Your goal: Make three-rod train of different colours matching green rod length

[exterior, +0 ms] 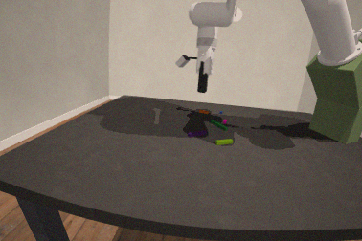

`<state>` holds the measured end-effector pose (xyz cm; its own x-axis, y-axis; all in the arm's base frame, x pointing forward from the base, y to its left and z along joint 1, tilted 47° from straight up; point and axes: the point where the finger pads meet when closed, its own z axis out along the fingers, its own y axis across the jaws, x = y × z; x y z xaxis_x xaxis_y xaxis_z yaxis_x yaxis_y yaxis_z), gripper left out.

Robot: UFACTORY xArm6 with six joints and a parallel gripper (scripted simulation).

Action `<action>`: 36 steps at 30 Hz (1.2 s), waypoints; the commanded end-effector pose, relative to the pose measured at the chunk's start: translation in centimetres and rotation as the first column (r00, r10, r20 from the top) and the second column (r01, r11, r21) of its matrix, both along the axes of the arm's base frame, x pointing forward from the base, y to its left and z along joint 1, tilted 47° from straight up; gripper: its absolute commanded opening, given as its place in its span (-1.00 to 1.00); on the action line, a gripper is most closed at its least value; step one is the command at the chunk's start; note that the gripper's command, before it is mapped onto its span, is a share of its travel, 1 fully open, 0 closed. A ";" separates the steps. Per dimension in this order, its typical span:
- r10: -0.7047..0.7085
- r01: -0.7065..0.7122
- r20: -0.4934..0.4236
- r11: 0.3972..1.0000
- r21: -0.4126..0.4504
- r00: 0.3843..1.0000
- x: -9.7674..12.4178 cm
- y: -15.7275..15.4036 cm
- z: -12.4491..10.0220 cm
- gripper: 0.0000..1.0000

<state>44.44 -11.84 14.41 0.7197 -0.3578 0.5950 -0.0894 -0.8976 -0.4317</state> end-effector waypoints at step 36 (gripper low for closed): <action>-0.001 0.001 0.001 1.000 -0.001 1.000 6.0 2.1 -5.8 -0.92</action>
